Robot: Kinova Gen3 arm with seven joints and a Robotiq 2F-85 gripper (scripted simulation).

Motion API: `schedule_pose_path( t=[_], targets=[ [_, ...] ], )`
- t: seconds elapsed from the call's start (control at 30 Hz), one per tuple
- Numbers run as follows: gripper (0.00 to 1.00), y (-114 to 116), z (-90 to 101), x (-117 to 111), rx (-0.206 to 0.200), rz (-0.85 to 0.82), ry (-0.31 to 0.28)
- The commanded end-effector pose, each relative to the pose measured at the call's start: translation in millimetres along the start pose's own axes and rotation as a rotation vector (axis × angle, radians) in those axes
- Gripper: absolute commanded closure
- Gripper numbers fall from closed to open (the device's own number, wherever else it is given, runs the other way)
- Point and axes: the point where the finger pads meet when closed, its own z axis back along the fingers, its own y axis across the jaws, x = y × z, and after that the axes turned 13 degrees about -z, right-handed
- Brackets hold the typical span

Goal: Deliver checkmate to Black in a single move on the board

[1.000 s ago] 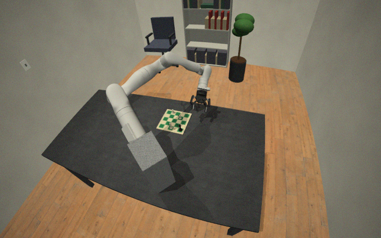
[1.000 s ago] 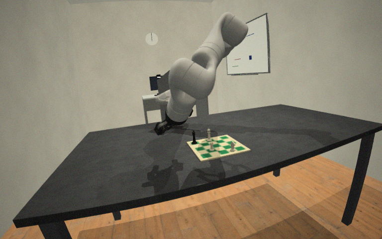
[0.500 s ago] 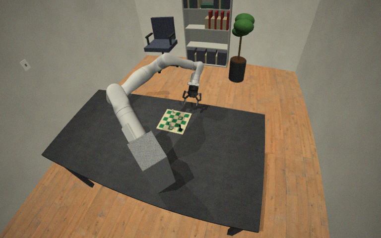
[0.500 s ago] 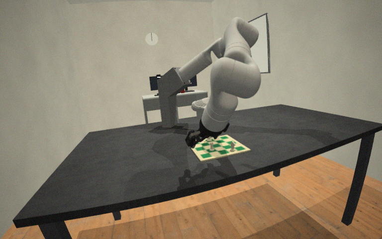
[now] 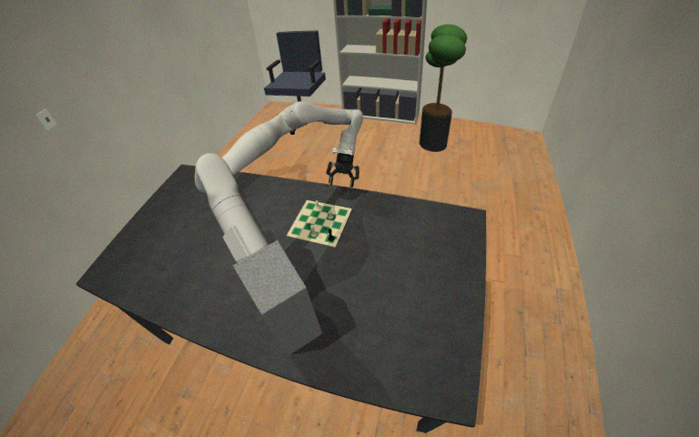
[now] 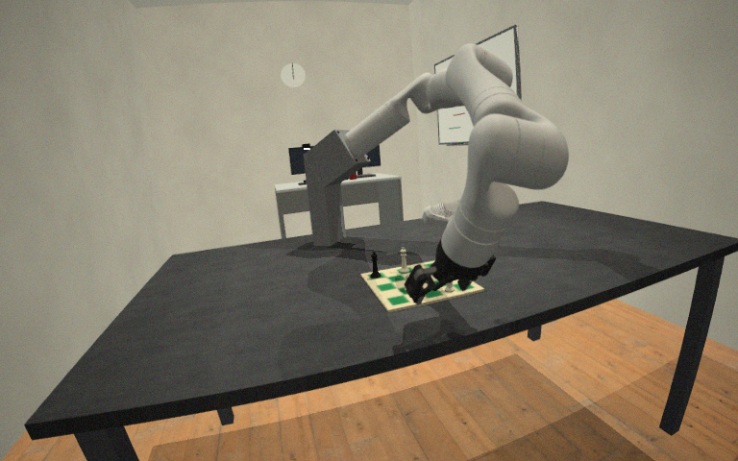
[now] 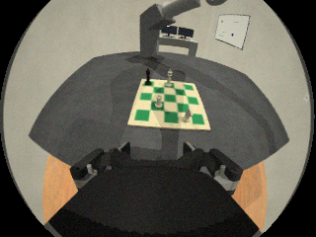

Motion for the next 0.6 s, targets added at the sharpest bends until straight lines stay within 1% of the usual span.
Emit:
schedule_pose_path(
  t=[0.0, 0.3, 0.57],
  targets=[
    [0.00, 7, 0.5, 5, -0.003, -0.002, -0.006],
    [0.00, 30, 4.7, 22, 0.007, -0.049, -0.042],
    [0.00, 38, 6.1, 27, 0.012, -0.065, -0.054]
  ],
)
